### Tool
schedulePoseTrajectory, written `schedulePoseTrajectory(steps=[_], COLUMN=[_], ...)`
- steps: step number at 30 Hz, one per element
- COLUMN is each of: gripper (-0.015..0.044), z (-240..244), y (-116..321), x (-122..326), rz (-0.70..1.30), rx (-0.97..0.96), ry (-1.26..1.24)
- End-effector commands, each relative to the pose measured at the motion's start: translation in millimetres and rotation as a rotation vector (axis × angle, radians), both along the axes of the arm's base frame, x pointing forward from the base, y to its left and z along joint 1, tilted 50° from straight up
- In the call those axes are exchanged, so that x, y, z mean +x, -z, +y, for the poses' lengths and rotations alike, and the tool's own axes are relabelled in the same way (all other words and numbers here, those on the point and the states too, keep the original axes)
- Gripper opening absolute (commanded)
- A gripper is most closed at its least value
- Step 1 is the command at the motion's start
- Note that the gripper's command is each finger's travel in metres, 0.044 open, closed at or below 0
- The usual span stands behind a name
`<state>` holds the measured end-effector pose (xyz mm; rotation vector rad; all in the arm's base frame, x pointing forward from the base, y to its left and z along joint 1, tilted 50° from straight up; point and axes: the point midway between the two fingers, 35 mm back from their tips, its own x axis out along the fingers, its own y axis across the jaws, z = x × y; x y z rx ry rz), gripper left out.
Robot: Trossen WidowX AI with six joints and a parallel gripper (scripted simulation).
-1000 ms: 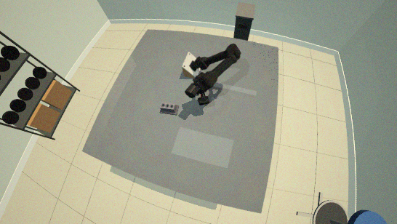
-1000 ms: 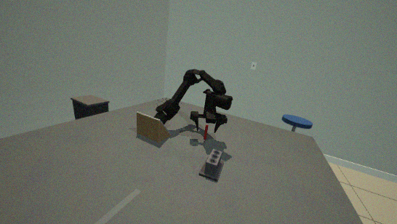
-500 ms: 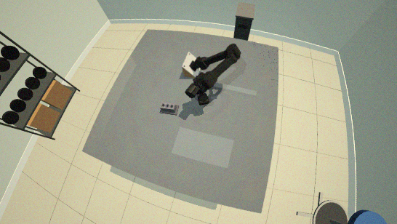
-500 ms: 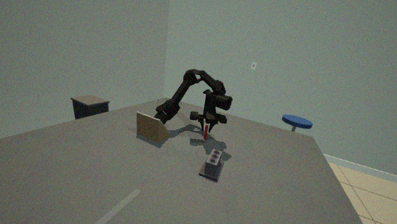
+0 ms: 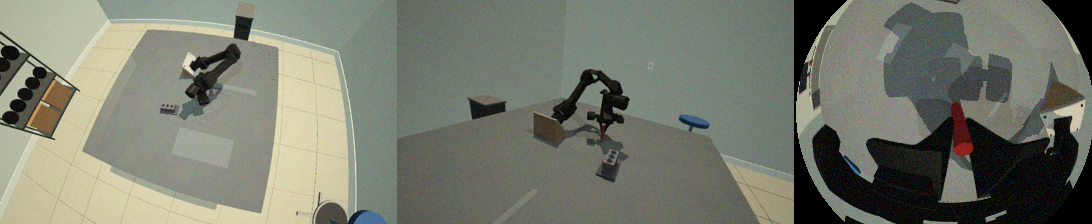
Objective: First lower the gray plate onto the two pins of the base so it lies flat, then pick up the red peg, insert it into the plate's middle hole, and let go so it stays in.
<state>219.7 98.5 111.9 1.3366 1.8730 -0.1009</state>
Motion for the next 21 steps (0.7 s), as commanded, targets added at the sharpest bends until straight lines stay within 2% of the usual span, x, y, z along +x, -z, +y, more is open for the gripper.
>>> schedulePoseTrajectory(steps=[1, 21], gripper=[0.0, 0.0], z=[0.4, -32.0], y=[-0.1, -26.9], x=[0.1, 8.3], rz=[0.001, -0.046], rx=[0.002, -0.016], ry=[0.002, 0.017])
